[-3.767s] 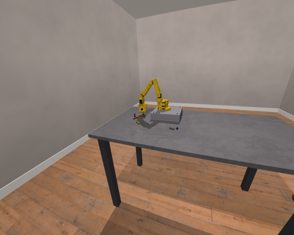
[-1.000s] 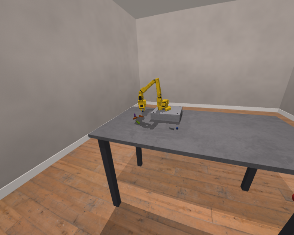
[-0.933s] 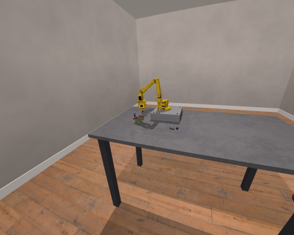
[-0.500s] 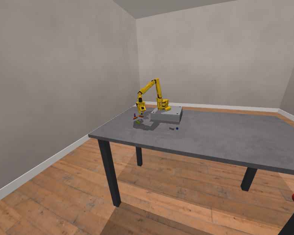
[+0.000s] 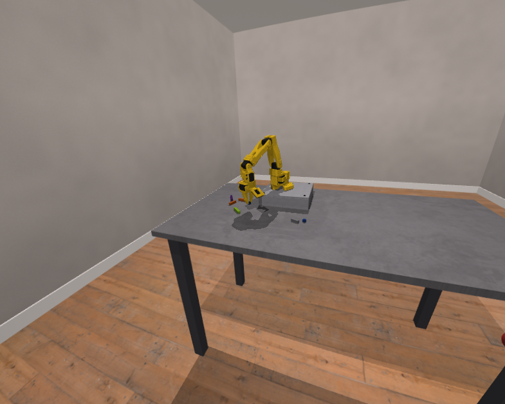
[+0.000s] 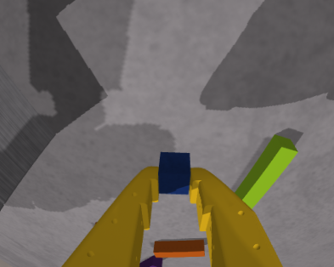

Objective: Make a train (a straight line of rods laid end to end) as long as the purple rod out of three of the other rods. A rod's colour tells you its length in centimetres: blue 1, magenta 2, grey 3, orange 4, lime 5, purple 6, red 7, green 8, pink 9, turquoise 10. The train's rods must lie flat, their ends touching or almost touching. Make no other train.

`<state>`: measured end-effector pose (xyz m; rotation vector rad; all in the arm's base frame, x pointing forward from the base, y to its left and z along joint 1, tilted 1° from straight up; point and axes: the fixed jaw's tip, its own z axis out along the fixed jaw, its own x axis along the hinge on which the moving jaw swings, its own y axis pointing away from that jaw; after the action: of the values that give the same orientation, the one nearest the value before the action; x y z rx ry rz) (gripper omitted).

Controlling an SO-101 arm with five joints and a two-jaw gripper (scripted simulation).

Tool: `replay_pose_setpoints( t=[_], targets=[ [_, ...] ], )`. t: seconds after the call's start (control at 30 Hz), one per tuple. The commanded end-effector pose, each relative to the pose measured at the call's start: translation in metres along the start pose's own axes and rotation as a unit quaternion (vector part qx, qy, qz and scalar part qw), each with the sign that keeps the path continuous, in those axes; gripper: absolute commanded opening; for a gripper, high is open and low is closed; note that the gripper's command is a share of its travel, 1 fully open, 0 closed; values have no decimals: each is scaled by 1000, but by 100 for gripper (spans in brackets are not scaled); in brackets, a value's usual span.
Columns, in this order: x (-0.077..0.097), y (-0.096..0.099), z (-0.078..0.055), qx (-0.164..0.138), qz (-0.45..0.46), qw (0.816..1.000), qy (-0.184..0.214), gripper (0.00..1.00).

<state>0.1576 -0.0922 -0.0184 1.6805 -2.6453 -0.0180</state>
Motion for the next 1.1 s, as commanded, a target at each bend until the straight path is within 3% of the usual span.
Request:
replay_pose_setpoints(
  t=[0.0,0.1,0.43,1.07],
  targets=[
    [-27,-5,1,-2,-53,999,0,0],
    [-42,-5,2,-2,-89,996,1,0],
    [-68,-1,3,-3,-146,989,2,0],
    [-77,-2,0,1,-155,988,2,0]
  ],
)
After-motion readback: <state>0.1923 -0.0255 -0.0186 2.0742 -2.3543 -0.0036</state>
